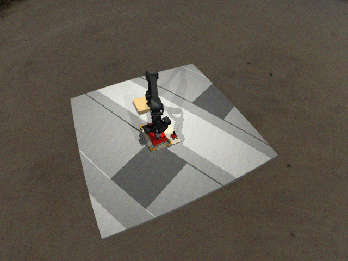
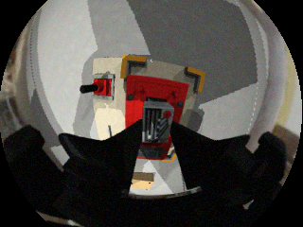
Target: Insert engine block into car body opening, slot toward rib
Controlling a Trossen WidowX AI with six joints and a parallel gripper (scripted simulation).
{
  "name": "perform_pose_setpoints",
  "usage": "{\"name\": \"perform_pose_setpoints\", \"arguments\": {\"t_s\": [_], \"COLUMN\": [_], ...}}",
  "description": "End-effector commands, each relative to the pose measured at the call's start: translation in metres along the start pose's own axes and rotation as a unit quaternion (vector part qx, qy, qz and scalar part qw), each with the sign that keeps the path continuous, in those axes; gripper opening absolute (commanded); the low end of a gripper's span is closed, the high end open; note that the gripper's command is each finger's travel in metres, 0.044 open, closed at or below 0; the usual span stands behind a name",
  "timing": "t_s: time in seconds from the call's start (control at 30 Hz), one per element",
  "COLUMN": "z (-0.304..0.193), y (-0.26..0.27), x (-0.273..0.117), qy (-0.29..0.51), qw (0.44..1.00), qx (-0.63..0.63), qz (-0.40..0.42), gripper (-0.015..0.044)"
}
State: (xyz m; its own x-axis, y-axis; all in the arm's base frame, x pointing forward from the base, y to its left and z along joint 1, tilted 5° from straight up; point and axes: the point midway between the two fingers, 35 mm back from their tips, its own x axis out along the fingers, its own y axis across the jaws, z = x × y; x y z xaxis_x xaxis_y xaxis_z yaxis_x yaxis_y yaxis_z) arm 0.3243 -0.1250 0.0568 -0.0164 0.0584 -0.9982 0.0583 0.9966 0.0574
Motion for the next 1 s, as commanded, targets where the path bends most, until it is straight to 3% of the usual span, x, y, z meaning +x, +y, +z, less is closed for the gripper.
{"name": "perform_pose_setpoints", "arguments": {"t_s": [0.0,0.27,0.97], "z": [-0.0001,0.0,0.0], "y": [-0.0008,-0.0008,-0.0008], "x": [0.0011,0.0031,0.009], "qy": [0.001,0.0,0.0], "qw": [1.0,0.998,0.999], "qx": [-0.009,0.06,0.036], "qz": [-0.002,-0.002,-0.002], "gripper": [0.0158,0.0158,0.0158]}}
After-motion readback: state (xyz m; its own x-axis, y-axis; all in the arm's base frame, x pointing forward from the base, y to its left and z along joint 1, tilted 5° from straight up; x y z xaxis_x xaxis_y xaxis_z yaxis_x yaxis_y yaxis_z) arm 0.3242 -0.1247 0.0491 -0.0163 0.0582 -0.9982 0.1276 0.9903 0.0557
